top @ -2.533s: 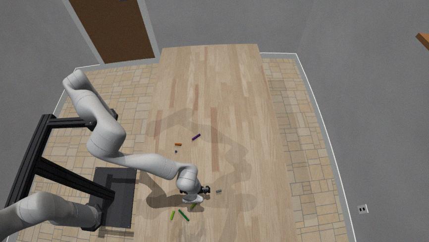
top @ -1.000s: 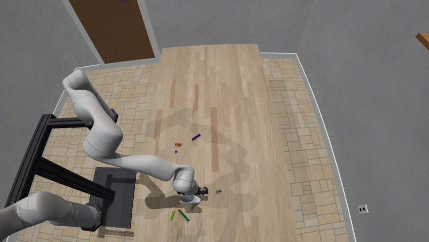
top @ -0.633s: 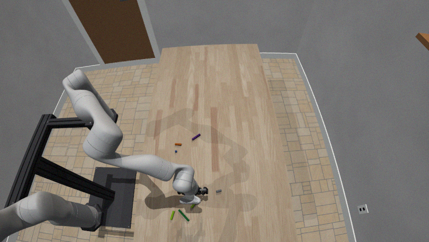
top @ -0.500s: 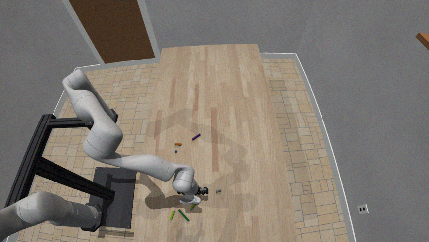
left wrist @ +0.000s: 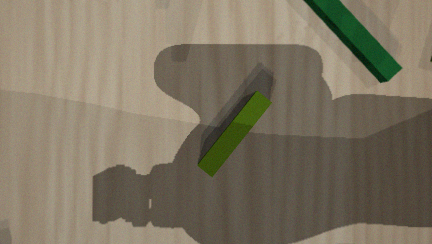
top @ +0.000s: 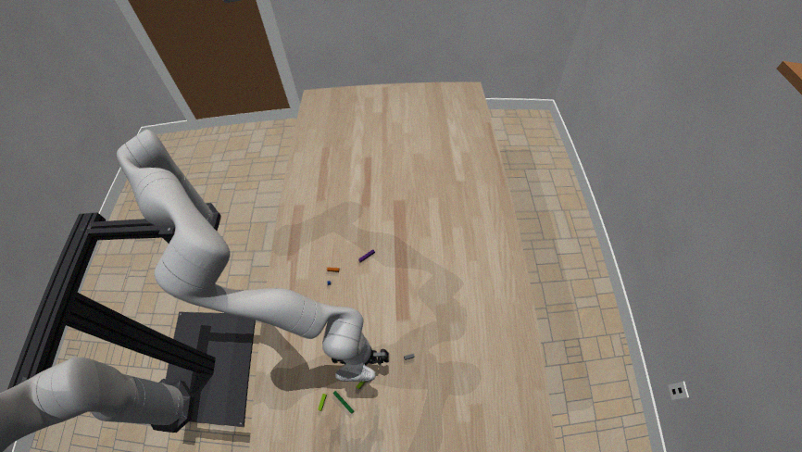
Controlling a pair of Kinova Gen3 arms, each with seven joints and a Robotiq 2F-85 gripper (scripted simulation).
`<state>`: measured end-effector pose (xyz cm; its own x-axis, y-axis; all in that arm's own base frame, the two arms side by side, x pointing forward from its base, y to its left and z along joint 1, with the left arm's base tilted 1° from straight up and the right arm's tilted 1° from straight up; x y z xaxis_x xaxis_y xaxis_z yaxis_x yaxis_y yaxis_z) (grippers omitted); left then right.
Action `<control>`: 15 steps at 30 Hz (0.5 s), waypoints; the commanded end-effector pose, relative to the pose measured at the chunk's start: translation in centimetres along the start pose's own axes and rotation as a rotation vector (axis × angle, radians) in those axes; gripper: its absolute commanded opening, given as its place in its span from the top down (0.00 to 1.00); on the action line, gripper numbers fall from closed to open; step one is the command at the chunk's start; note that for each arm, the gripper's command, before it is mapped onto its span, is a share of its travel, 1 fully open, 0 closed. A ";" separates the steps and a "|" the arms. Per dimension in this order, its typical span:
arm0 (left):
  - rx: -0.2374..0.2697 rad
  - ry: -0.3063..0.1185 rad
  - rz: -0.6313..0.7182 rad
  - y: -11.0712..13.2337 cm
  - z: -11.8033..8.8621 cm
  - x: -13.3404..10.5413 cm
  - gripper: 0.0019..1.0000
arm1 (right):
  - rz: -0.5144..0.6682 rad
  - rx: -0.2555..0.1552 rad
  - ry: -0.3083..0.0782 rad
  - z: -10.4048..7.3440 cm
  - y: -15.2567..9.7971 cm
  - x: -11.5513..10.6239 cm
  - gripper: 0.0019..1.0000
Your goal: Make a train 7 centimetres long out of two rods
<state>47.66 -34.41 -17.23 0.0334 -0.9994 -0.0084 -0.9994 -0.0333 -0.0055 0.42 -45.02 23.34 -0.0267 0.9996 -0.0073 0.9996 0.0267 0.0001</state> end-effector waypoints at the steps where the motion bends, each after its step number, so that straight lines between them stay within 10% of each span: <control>1: 0.002 0.001 0.000 -0.1 -0.1 0.1 0.00 | 0.000 0.000 -0.002 -0.1 0.0 0.0 0.00; 15: 0.001 0.000 0.073 0.6 -0.1 0.8 0.00 | 0.000 0.000 -0.002 -0.1 0.0 0.0 0.00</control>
<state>47.13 -35.02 -17.26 -0.0227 -0.9997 -0.0100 -0.9997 0.0227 -0.0043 0.42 -45.02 23.34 -0.0267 0.9996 -0.0073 0.9996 0.0267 0.0001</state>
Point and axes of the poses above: on each arm, the point where the finger pads meet when closed, its own z axis out along the fingers, its own y axis across the jaws, x = y × z, the point moved 3 cm from there along -z, back along the fingers, and after that the axes turned 1 degree about -z, right-handed, at the moved point
